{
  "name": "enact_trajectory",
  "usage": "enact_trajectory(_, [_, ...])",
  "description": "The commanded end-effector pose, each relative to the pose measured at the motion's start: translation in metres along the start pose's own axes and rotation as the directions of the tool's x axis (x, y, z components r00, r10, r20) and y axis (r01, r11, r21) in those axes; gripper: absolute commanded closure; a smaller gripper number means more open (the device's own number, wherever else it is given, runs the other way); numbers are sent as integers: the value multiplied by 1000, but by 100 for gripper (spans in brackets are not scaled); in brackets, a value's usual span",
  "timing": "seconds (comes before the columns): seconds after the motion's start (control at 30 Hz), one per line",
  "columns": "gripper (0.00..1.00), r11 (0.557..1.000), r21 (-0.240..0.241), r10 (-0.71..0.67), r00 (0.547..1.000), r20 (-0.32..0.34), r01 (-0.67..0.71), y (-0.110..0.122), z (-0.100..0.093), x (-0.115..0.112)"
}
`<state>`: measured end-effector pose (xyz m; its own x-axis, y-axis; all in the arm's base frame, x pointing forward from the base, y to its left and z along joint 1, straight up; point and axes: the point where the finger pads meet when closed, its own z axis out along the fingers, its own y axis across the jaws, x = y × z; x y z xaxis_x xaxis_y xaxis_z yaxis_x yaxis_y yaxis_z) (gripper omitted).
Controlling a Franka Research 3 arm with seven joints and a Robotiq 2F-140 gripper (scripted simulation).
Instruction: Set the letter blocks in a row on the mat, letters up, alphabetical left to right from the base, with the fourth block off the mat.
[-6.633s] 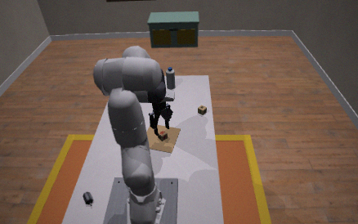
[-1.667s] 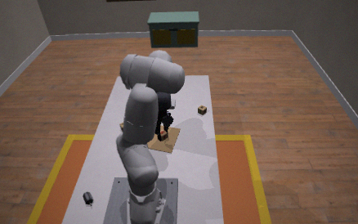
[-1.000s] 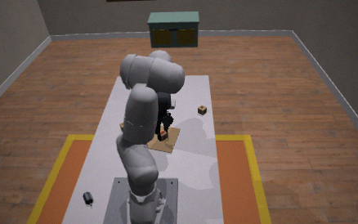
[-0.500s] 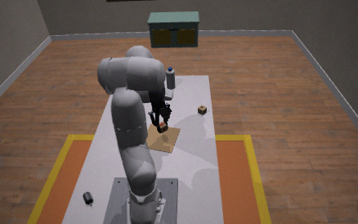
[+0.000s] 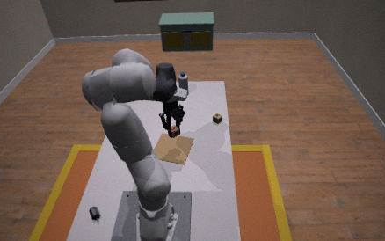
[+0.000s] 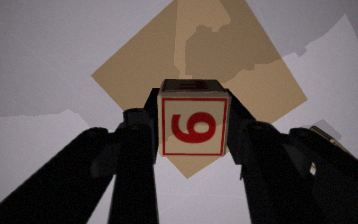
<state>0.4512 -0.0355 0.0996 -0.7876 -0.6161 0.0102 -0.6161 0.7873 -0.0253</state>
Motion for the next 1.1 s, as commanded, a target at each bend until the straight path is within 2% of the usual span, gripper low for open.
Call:
enact_trajectory(0.0, [67,996,-21,-88,996,11,88,6,1,4])
enact_trajectory(0.1, [67,997,-21,-79,997,11,80,4,1,5])
enact_trajectory(0.2, [67,992,-24,127,992,9,-127,-35,1,29])
enact_trajectory(0.4, [67,959,-25,281,960,6,-281,-65,2,51])
enact_trajectory(0.57, [67,927,-25,373,928,3,-373,-82,3,67])
enact_trajectory(0.63, [67,927,-25,373,928,3,-373,-82,3,67])
enact_trajectory(0.67, [67,909,-25,416,909,2,-416,-90,4,74])
enact_trajectory(1.07, [67,812,-23,584,812,-4,-583,-122,7,110])
